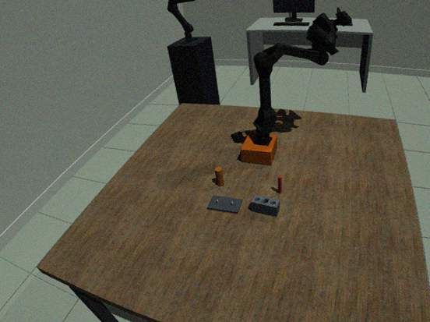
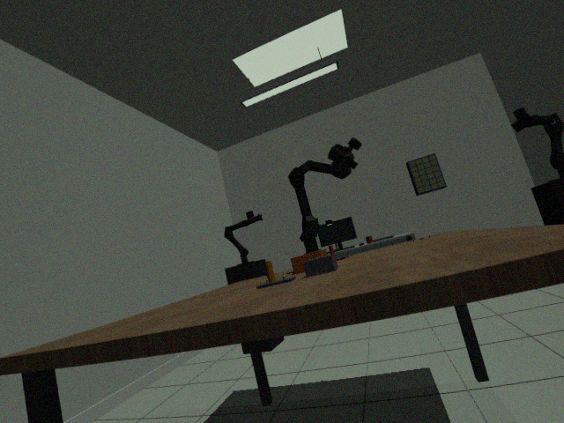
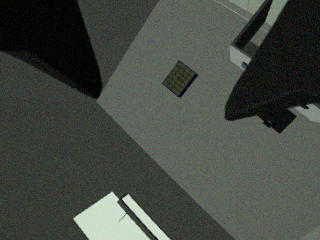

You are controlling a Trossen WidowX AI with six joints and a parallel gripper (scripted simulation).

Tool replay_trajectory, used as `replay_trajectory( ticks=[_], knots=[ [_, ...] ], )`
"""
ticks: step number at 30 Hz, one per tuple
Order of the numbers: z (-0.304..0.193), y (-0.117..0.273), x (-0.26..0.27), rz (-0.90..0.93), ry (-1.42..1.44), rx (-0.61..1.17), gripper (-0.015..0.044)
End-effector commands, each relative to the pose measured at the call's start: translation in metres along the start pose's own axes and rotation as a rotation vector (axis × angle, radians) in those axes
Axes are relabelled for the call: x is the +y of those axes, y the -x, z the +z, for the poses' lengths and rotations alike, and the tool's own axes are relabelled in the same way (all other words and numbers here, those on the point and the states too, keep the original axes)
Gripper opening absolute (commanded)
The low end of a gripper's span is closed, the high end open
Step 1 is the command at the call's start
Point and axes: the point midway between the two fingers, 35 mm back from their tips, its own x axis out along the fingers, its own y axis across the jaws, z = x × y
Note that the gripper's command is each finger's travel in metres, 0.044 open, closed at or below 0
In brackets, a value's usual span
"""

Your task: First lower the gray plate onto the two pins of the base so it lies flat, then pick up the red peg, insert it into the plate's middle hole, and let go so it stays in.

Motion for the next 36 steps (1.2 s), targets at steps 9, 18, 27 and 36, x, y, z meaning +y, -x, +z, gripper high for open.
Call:
replay_trajectory(
  ticks=[9, 18, 27, 36],
  knots=[
    [-0.030, 0.040, -0.060, -0.144, 0.097, 0.189, 0.0440],
    [-0.072, 0.134, -0.155, -0.426, 0.190, 0.523, 0.0440],
    [-0.083, 0.271, -0.225, -0.708, 0.255, 0.896, 0.0440],
    [-0.060, 0.427, -0.247, -0.978, 0.216, 1.266, 0.0440]
  ],
)
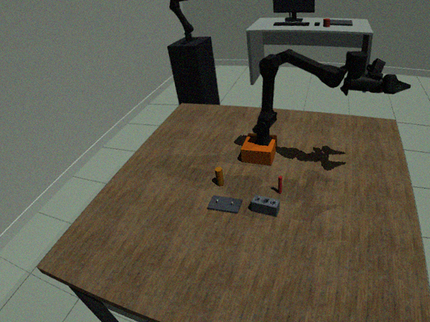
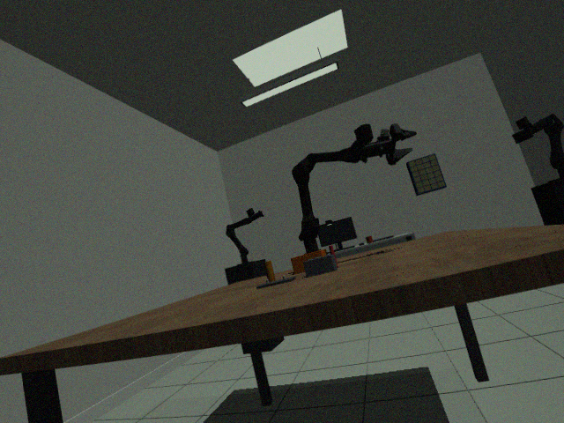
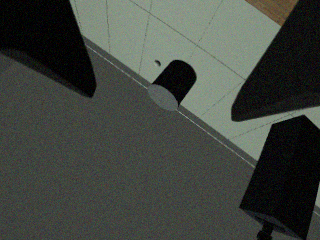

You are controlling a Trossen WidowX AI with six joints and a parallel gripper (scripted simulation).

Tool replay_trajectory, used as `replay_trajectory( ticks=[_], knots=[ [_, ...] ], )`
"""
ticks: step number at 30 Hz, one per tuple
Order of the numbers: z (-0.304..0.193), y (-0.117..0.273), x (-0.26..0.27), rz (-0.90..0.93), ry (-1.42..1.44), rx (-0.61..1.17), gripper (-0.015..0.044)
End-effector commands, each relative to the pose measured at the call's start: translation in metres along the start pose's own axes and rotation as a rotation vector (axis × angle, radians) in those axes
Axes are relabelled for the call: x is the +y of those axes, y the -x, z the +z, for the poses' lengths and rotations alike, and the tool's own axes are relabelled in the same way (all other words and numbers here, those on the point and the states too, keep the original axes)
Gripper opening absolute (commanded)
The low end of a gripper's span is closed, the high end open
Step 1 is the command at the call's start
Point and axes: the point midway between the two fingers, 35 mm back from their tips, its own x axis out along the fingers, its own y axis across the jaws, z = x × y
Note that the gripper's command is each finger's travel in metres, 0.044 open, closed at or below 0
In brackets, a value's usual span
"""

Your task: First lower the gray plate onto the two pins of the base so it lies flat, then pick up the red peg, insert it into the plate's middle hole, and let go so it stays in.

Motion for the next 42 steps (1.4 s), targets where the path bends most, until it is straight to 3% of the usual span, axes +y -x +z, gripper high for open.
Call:
replay_trajectory(
  ticks=[1, 9, 18, 25, 33, 39, 42],
  knots=[
    [-0.049, 0.017, -0.040, -0.079, -0.009, 0.169, 0.0440],
    [-0.154, 0.085, -0.108, -0.196, -0.052, 0.552, 0.0440],
    [-0.252, 0.206, -0.144, -0.221, -0.158, 0.985, 0.0440],
    [-0.298, 0.314, -0.137, -0.167, -0.315, 1.270, 0.0440],
    [-0.314, 0.431, -0.094, 0.070, -0.519, 1.529, 0.0440],
    [-0.314, 0.440, -0.090, 0.094, -0.538, 1.542, 0.0440],
    [-0.337, 0.439, -0.082, 0.094, -0.538, 1.542, 0.0440]
  ],
)
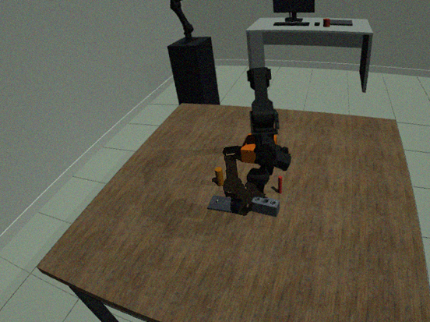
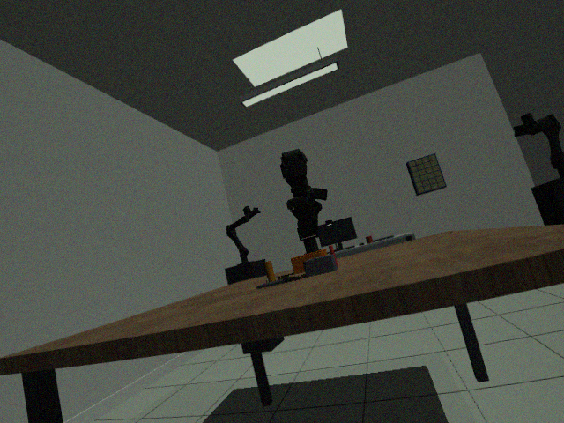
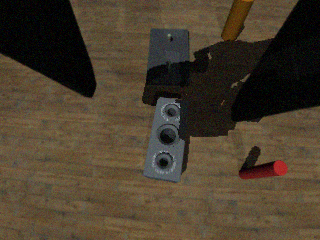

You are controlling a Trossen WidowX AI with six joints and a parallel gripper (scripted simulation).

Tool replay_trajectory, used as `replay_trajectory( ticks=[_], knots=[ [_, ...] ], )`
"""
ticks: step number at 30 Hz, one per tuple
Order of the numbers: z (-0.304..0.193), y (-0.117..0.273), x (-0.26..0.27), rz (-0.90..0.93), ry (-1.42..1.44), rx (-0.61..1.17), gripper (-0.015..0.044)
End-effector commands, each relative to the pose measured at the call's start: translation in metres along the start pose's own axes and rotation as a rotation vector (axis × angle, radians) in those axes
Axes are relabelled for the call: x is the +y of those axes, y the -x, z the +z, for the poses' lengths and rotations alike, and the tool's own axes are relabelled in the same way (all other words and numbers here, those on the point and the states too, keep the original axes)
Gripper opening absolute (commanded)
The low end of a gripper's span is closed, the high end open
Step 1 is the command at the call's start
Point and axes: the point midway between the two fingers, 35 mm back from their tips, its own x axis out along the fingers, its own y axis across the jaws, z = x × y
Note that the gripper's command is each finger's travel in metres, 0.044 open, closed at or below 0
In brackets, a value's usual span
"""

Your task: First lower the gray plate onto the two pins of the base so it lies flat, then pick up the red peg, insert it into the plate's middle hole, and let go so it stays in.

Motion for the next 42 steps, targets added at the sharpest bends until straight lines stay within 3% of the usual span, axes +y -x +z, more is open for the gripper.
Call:
replay_trajectory(
  ticks=[1, 4, 42],
  knots=[
    [-0.003, -0.037, 0.002, 0.019, 0.008, 0.014, 0.0440],
    [-0.004, -0.061, 0.004, 0.019, 0.008, 0.014, 0.0440],
    [-0.007, -0.121, 0.007, 0.019, 0.008, 0.014, 0.0440]
  ],
)
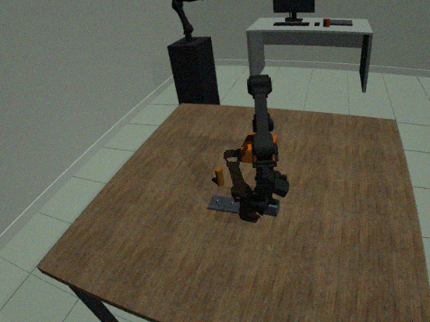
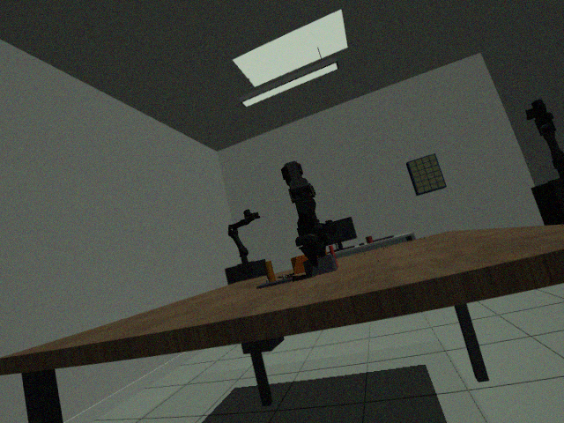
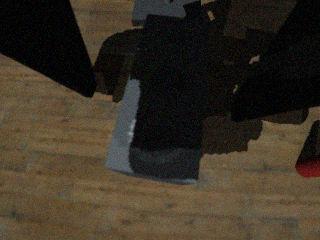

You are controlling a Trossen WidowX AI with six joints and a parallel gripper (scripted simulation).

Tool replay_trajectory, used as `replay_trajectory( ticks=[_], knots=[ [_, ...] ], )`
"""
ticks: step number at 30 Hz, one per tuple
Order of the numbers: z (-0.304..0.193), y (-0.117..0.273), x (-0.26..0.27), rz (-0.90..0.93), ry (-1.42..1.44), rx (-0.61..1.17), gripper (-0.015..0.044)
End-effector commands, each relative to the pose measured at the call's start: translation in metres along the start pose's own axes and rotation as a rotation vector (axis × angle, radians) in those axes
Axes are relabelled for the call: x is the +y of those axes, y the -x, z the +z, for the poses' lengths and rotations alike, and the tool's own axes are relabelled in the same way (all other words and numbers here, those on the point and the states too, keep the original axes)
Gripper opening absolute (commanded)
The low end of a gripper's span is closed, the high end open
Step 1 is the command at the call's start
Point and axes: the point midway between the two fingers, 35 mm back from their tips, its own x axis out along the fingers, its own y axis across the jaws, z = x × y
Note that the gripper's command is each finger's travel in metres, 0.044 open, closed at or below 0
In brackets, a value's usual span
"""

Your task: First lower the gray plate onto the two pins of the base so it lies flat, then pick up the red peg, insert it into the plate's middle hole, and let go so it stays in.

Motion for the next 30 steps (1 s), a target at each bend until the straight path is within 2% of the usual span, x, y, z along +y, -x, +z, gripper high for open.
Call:
replay_trajectory(
  ticks=[1, 10, 23, 30],
  knots=[
    [-0.001, -0.008, 0.002, 0.005, 0.005, 0.005, 0.0440],
    [-0.002, -0.020, 0.003, 0.005, 0.005, 0.005, 0.0440],
    [-0.002, -0.020, 0.003, 0.005, 0.005, 0.005, 0.0099],
    [-0.002, -0.020, 0.003, 0.005, 0.005, 0.005, 0.0052]
  ],
)
